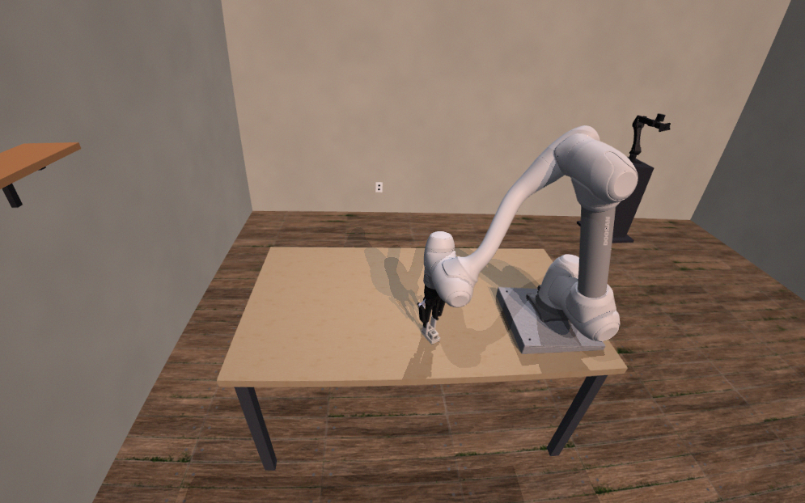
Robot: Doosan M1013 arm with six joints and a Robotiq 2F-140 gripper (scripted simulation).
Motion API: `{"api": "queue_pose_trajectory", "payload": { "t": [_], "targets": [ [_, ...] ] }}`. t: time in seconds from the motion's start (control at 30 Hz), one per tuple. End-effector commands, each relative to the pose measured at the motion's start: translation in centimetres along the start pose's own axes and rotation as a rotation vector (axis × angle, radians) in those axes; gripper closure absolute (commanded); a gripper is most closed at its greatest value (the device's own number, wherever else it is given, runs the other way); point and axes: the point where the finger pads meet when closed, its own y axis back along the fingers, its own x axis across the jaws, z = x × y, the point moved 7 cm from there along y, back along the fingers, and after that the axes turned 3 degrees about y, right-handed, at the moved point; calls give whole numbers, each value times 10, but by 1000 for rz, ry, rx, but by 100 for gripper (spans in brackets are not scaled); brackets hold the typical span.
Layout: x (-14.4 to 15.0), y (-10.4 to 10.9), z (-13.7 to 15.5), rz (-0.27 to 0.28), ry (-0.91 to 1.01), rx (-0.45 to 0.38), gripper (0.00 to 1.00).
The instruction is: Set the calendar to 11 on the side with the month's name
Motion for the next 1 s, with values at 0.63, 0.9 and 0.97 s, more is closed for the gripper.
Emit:
{"api": "queue_pose_trajectory", "payload": {
  "t": [0.63,0.9,0.97],
  "targets": [
    [0,93,0,0,0,0,76],
    [0,100,0,0,0,0,76],
    [0,100,0,0,0,0,76]
  ]
}}
